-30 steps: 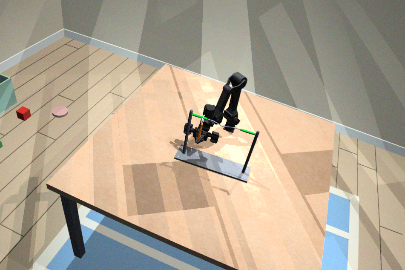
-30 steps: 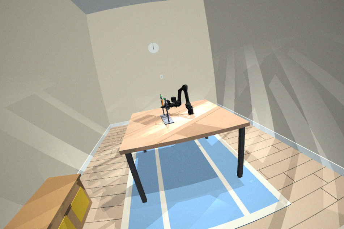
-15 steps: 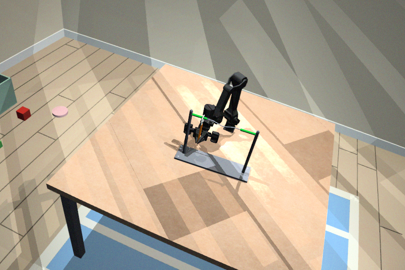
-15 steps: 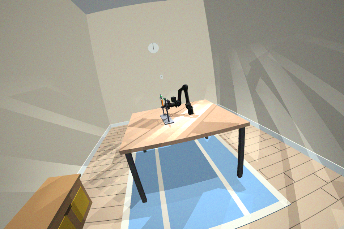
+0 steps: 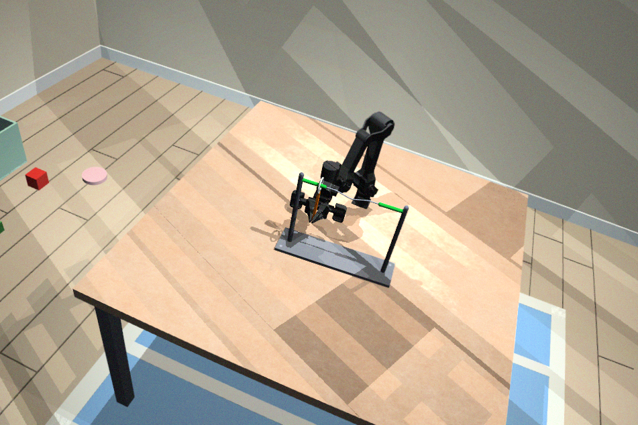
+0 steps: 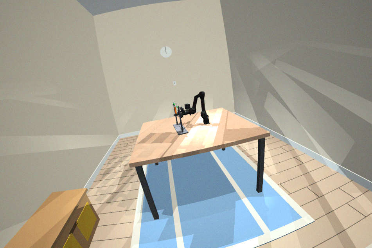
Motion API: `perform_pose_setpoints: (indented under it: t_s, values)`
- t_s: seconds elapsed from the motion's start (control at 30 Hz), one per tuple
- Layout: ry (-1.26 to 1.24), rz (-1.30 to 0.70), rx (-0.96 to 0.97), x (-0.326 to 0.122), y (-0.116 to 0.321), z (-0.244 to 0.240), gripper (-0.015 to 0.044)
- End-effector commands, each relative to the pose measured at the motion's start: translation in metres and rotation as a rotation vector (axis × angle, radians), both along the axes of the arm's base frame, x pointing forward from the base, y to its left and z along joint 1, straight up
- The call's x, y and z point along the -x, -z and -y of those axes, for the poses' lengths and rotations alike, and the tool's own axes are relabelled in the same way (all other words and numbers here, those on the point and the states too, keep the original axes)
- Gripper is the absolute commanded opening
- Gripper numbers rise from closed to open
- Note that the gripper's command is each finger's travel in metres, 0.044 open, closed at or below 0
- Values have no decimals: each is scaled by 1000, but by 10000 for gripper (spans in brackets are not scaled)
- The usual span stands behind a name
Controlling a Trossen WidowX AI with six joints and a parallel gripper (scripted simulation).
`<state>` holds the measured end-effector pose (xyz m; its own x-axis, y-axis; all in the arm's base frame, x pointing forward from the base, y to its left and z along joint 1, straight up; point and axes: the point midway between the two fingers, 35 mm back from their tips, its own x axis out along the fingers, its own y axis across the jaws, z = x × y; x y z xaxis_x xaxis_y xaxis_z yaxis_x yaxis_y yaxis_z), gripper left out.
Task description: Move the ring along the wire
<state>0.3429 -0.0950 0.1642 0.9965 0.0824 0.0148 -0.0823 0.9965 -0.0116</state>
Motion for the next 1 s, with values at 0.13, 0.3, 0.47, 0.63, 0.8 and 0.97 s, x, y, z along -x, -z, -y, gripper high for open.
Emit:
perform_pose_setpoints:
  t_s: [0.13, 0.3, 0.47, 0.63, 0.8, 0.97]
  values:
    - [-2, 1, -1, 0, -1, 0, -150]
    - [-2, 1, -1, 0, -1, -2, -150]
    - [-2, 1, -1, 0, -1, -7, -150]
    - [-3, 1, -1, 1, -1, -12, -150]
    - [-4, 0, 0, 1, -1, -17, -150]
    - [-5, 0, 3, 1, -1, -21, -150]
